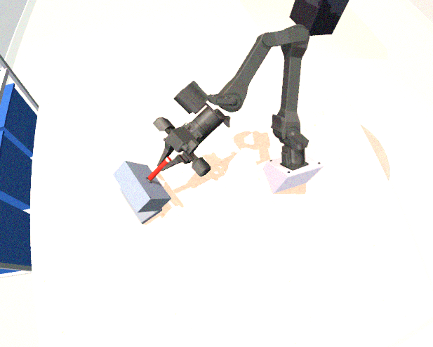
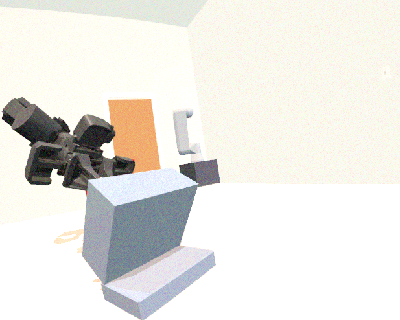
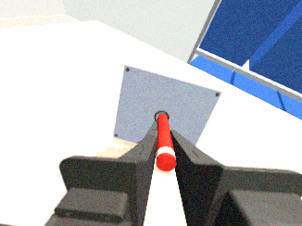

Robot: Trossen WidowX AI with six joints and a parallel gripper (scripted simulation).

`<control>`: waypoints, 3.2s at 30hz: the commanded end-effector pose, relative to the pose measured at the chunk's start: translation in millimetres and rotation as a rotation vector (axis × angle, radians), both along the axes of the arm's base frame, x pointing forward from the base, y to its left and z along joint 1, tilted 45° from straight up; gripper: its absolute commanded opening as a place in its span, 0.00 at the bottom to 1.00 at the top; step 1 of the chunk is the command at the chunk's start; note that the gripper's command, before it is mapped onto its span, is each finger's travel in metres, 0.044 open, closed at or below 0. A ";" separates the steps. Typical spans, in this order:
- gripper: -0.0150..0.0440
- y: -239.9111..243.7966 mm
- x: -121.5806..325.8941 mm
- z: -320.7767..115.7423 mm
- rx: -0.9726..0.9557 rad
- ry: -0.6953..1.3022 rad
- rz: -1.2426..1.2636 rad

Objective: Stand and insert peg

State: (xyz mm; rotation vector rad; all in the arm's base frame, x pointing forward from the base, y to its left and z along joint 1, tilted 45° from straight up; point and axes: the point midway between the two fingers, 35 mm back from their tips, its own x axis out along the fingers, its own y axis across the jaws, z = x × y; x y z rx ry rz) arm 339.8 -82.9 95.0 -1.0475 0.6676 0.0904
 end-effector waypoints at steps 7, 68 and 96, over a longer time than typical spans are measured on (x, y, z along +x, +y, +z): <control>0.25 -1.6 4.8 -5.4 0.001 0.004 -0.002; 0.70 -6.9 23.8 -17.1 0.000 0.001 -0.004; 1.00 -2.0 9.7 -1.9 0.001 0.003 -0.003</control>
